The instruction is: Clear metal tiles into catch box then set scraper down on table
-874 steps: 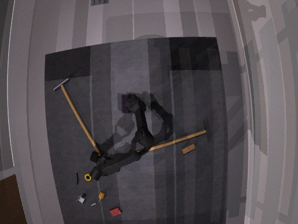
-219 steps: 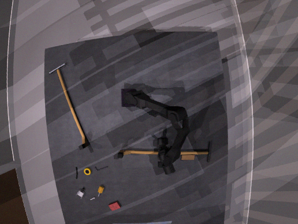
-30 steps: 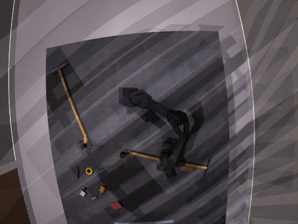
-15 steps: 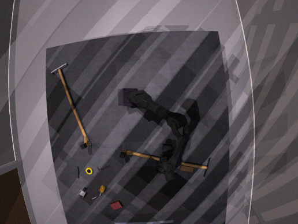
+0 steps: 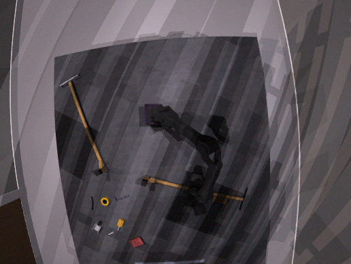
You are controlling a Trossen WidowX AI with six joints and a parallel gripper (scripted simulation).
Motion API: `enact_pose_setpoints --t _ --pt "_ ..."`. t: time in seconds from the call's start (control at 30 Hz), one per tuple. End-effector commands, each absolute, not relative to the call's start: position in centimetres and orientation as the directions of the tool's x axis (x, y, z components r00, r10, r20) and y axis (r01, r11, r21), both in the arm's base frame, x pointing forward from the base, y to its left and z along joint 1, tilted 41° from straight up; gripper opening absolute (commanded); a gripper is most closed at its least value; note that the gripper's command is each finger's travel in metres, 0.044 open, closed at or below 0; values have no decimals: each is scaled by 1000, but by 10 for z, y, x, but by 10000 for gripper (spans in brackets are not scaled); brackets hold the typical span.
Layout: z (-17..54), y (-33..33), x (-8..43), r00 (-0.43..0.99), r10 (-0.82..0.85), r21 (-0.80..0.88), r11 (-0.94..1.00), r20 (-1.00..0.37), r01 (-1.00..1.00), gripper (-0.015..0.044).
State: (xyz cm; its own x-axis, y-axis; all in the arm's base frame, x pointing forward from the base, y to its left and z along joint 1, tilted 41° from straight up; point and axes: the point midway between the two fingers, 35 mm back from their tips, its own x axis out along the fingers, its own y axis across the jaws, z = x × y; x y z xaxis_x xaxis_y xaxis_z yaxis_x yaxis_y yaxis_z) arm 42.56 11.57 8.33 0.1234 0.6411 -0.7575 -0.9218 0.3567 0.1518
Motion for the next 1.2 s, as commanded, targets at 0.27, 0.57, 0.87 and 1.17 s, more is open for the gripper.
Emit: enact_pose_setpoints --t 0.27,0.57,0.87,1.17 --pt "81 111 439 126 642 146 355 -757 -923 0" --pt "79 108 447 127 641 146 355 -757 -923 0" --pt "78 104 456 127 641 146 355 -757 -924 0" --pt "76 101 463 127 641 145 355 -757 -924 0"
